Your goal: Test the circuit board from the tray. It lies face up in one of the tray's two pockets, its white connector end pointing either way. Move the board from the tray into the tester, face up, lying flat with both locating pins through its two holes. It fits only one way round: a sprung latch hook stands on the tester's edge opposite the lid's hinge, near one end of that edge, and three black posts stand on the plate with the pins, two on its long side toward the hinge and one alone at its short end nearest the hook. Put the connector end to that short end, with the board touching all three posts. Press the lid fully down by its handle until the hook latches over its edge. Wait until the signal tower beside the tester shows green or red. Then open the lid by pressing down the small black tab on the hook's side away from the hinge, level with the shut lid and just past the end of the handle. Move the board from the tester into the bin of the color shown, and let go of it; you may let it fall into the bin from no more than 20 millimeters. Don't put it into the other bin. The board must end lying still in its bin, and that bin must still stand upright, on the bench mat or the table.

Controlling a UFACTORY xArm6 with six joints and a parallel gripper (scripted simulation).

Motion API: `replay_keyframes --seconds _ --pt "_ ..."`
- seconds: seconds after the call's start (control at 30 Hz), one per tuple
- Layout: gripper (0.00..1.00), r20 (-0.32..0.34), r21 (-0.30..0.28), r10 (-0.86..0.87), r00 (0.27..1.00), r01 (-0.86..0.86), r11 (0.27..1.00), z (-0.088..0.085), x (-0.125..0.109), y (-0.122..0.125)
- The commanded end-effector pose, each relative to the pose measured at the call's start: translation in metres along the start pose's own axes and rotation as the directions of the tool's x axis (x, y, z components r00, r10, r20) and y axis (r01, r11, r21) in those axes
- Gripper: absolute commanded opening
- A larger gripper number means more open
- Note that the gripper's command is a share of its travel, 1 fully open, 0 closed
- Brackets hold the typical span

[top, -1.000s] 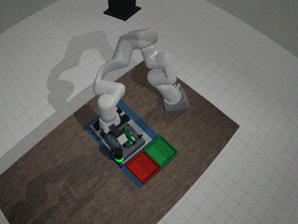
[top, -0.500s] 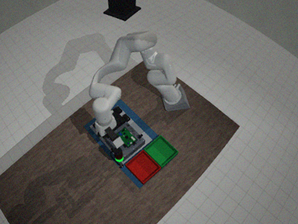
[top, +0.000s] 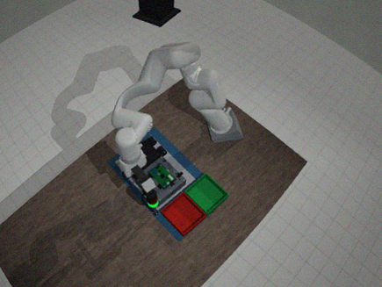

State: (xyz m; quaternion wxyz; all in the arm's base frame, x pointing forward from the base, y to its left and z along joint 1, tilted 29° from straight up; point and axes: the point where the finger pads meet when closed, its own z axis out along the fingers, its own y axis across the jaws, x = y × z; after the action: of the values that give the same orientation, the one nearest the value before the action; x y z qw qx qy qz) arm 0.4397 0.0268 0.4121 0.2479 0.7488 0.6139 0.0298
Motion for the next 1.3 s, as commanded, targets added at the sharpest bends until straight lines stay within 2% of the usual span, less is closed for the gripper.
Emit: replay_keyframes --seconds 0.0,0.73,0.77,1.27 --pt "0.0 -0.002 -0.004 0.001 1.0 -0.001 1.0 -0.0012 0.0 0.0035" --pt "0.0 -0.002 -0.004 0.001 1.0 -0.001 1.0 -0.0009 0.0 0.0057" --pt "0.51 -0.002 -0.004 0.001 1.0 -0.001 1.0 -0.0009 0.0 0.0057" --pt "0.51 -0.002 -0.004 0.001 1.0 -0.001 1.0 -0.0009 0.0 0.0057"
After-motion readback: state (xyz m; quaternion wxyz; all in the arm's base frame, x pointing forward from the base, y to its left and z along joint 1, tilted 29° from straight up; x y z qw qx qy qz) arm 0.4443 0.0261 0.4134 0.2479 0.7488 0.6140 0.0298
